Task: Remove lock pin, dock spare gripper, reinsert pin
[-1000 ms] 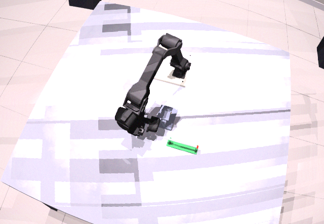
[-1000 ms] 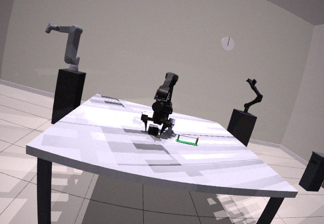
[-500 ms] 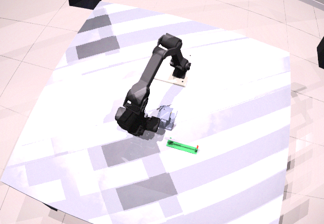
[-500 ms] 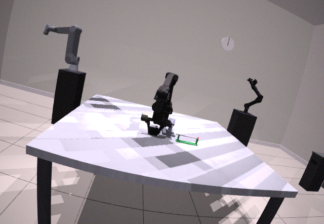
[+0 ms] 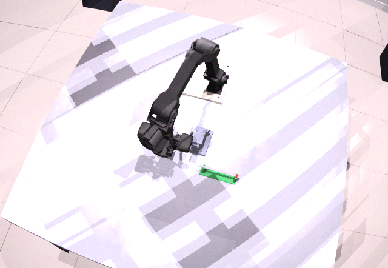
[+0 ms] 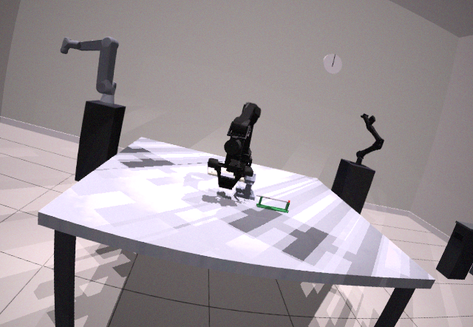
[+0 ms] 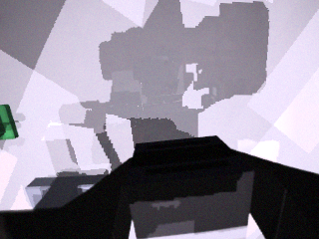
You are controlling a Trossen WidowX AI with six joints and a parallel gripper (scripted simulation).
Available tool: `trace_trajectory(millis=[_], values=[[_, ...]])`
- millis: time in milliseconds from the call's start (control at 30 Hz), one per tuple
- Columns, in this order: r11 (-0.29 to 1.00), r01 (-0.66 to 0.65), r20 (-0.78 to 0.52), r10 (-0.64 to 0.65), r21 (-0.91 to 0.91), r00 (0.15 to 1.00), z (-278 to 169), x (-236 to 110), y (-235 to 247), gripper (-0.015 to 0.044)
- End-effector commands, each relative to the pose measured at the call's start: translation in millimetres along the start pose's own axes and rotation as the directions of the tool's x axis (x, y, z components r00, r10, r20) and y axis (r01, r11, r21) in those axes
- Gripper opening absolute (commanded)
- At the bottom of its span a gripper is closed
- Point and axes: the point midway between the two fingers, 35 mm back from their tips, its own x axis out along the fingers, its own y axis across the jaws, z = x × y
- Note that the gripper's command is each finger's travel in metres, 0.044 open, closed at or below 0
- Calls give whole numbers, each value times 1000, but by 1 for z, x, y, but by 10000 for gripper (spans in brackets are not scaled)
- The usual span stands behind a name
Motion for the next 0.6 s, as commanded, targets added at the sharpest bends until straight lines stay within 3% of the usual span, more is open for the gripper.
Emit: trace_trajectory(millis=[0, 567], values=[[1000, 5, 14, -5, 5, 1000, 2, -10, 0, 0], [899, 1, 5, -3, 437, 1000, -18, -5, -19, 0]])
